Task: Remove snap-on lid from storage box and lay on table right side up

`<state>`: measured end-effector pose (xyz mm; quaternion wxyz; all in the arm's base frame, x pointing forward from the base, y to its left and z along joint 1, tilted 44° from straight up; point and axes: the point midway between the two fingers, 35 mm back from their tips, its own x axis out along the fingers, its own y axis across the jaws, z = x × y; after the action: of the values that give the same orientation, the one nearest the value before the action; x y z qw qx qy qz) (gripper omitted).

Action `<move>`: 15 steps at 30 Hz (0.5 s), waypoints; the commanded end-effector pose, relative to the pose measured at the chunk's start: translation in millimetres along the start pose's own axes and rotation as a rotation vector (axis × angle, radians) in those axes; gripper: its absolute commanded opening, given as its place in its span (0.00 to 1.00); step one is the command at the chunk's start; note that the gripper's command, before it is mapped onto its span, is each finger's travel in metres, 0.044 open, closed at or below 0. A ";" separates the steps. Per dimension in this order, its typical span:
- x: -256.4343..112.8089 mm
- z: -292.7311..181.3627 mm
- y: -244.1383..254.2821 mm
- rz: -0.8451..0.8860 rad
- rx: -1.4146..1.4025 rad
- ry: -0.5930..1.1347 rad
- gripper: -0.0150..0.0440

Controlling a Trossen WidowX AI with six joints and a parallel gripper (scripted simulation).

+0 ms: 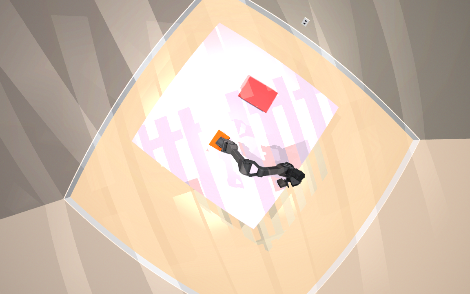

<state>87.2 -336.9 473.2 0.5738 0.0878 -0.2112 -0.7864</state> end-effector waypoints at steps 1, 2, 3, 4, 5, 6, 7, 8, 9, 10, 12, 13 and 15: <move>-27.9 -42.9 29.3 0.116 0.035 0.102 0.65; -37.6 -54.2 37.2 0.150 0.042 0.132 0.65; -47.9 -65.3 44.8 0.183 0.049 0.162 0.65; -58.8 -76.2 51.9 0.216 0.056 0.192 0.65; -70.2 -86.9 58.6 0.248 0.062 0.222 0.65; -82.2 -97.3 64.7 0.281 0.067 0.252 0.65; -94.6 -107.4 70.3 0.313 0.073 0.282 0.65; -96.7 -109.1 71.2 0.318 0.074 0.287 0.65; -103.0 -114.1 73.7 0.333 0.078 0.303 0.65; -113.8 -122.7 77.5 0.358 0.083 0.329 0.65; -141.1 -143.6 84.9 0.417 0.092 0.394 0.65; -155.3 -153.5 87.7 0.445 0.096 0.426 0.65; -183.7 -172.4 91.0 0.500 0.099 0.490 0.65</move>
<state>257.6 -261.4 373.8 0.7444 0.2174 -0.1522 -0.6127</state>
